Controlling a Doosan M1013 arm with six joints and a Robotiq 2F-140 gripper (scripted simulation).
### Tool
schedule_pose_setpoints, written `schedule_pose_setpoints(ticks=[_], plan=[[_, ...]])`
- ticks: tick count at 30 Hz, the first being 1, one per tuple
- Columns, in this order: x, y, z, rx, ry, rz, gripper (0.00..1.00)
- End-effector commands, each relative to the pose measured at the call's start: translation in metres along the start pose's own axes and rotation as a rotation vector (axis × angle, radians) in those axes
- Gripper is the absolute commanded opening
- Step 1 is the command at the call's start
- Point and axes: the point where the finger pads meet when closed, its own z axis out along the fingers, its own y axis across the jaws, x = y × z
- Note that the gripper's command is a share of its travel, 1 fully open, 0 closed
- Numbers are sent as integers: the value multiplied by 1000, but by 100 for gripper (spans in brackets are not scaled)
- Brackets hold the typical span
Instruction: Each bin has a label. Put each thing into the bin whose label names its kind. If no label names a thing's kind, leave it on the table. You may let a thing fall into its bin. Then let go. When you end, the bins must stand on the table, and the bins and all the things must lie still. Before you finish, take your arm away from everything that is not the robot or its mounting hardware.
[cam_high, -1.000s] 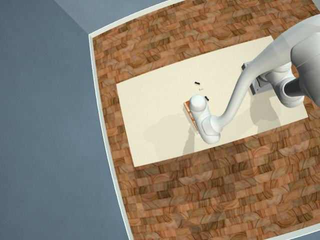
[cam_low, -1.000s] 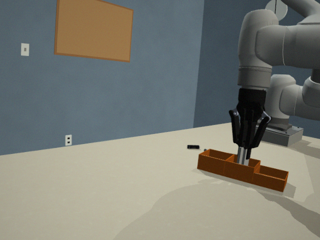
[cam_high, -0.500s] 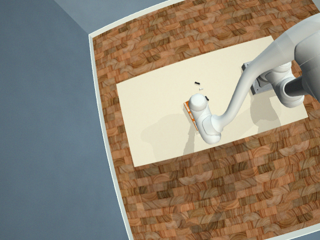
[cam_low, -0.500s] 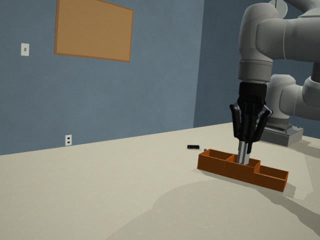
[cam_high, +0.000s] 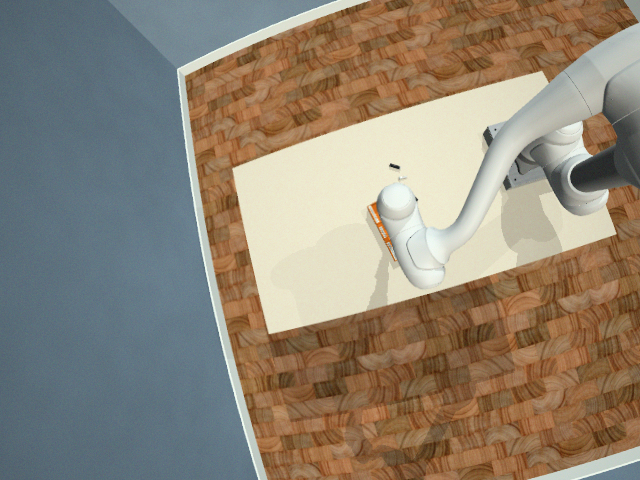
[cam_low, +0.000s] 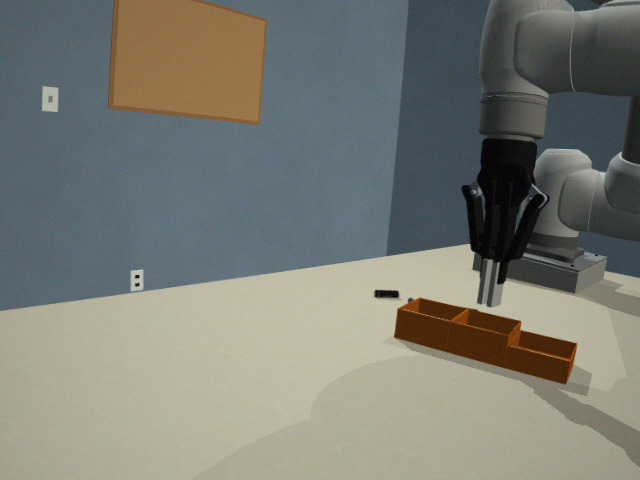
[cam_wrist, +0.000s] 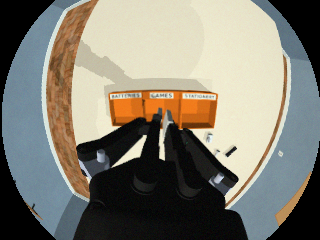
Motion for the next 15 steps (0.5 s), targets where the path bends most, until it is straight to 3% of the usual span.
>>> schedule_pose_setpoints(ticks=[1, 15], plan=[[0, 0, -5, 0, 0, 0, 5], [-13, -53, -5, 0, 0, 0, 5]])
